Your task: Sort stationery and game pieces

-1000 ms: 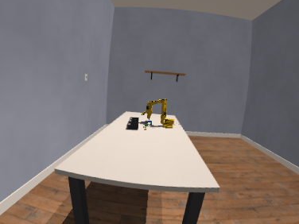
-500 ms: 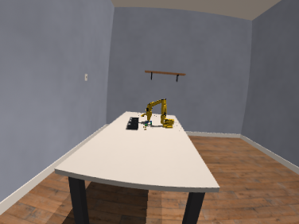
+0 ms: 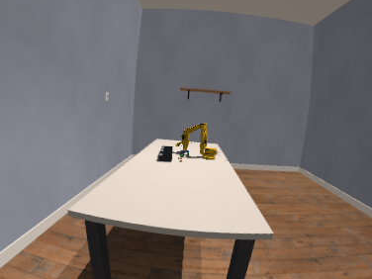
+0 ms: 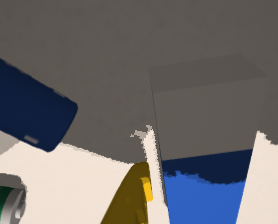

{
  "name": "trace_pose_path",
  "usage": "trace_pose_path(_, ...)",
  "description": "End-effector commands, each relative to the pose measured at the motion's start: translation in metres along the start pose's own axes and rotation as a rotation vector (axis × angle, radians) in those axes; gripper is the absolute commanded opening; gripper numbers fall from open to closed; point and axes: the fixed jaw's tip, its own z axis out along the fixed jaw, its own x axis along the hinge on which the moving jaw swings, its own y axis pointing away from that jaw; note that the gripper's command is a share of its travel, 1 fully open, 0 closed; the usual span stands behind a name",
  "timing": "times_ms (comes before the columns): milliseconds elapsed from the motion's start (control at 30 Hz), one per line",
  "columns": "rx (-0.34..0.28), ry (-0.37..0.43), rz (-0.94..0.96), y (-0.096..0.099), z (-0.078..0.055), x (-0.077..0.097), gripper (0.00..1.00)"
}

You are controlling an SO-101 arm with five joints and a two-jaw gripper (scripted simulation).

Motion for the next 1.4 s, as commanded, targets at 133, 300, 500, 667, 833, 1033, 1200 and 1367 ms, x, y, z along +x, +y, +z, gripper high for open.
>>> trace_pose_path(133,0.016,-0.015,0.0,-0.0028,-0.0024,-0.0011,0.27)
trace_pose_path(300,0.017,-0.015,-0.001,-0.0028,-0.0024,-0.0011,0.27)
trace_pose_path(500,0.017,-0.015,-0.001,-0.0028,-0.0024,-0.0011,0.27)
trace_pose_path(667,0.017,-0.015,-0.001,-0.0028,-0.0024,-0.0011,0.24)
trace_pose_path(833,0.017,-0.015,-0.001,-0.0028,-0.0024,-0.0011,0.22)
trace_pose_path(1033,0.017,-0.015,-0.001,-0.0028,-0.0024,-0.0011,0.15)
trace_pose_path(1200,0.017,-0.015,-0.001,-0.0028,-0.0024,-0.0011,0.1)
trace_pose_path(1367,0.017,-0.015,-0.001,-0.0028,-0.0024,-0.0011,0.06)
